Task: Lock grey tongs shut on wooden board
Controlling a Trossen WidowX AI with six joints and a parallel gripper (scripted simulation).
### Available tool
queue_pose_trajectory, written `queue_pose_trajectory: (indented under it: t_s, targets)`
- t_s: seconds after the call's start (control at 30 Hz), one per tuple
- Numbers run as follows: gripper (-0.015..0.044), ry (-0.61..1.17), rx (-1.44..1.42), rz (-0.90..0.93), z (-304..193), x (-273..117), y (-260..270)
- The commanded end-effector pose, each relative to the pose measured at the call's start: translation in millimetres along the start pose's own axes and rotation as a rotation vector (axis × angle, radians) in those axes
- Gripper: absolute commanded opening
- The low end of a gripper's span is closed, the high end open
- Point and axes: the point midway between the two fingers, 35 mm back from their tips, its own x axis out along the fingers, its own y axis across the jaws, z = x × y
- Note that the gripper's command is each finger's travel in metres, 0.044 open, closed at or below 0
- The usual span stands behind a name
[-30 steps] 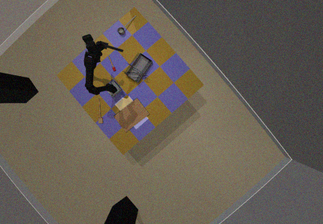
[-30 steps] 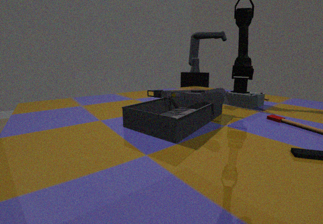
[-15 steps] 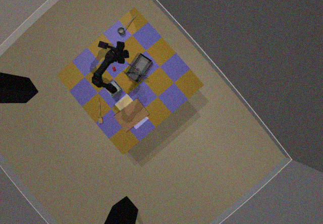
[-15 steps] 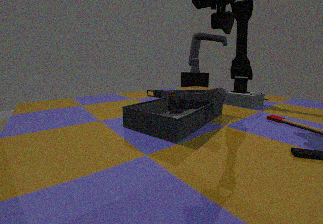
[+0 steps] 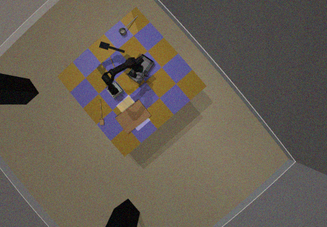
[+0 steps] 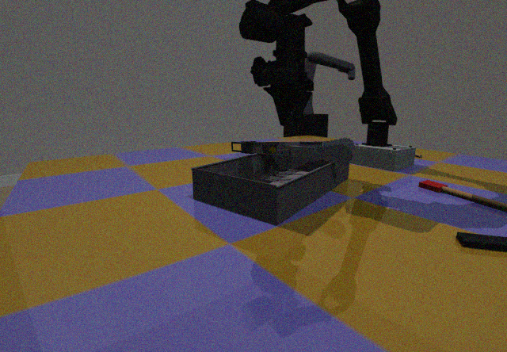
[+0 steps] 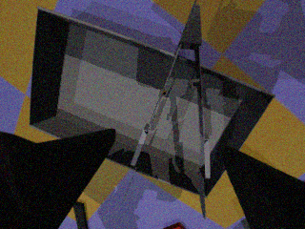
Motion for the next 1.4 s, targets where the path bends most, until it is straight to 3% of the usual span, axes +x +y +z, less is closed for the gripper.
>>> queue_pose_trajectory:
  t_s: [0.0, 1.37]
  targets:
    - [0.044, -0.012, -0.011, -0.008, 2, -2, -6]
    - [0.044, -0.012, -0.011, -0.008, 6, 51, -7]
